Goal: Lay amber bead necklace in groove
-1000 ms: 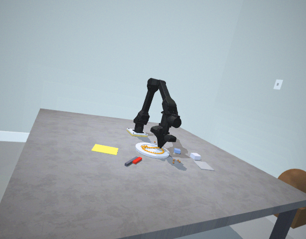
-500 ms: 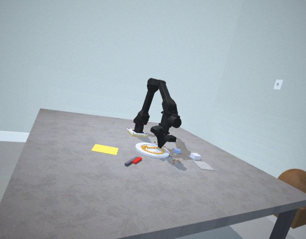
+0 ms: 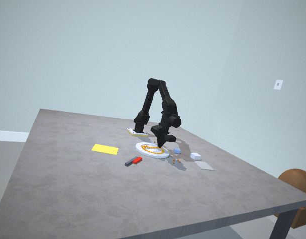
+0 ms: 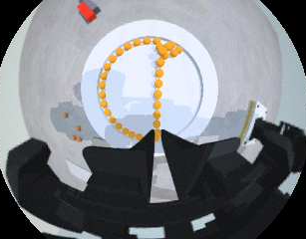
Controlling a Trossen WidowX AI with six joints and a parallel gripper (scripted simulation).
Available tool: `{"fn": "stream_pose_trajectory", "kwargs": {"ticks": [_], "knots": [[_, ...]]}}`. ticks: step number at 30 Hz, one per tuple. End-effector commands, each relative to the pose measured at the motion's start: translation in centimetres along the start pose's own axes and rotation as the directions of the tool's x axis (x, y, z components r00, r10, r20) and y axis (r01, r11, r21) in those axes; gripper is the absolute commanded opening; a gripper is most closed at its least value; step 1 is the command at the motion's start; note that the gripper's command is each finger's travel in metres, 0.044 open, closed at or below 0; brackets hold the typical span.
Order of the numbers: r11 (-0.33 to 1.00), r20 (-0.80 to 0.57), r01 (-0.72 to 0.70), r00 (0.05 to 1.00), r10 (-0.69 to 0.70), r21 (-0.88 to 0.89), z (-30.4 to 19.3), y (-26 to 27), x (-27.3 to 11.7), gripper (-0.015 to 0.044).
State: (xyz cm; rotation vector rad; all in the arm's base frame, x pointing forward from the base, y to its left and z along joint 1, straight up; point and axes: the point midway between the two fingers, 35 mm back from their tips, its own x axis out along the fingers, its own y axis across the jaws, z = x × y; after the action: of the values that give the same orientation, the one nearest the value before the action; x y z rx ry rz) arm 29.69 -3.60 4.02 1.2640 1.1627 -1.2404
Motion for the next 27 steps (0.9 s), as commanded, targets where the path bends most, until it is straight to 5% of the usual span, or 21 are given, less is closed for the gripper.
{"fn": "stream_pose_trajectory", "kwargs": {"ticks": [1,22,27], "knots": [[1.000,0.002,-0.005,1.000,0.005,0.004,0.0,0.1,-0.5,0.0000],[1.000,0.001,-0.004,1.000,0.004,0.004,-1.0,-1.1,0.3,0.0000],[1.000,-0.001,-0.002,1.000,0.002,0.001,-1.0,-1.1,0.0,0.0131]]}}
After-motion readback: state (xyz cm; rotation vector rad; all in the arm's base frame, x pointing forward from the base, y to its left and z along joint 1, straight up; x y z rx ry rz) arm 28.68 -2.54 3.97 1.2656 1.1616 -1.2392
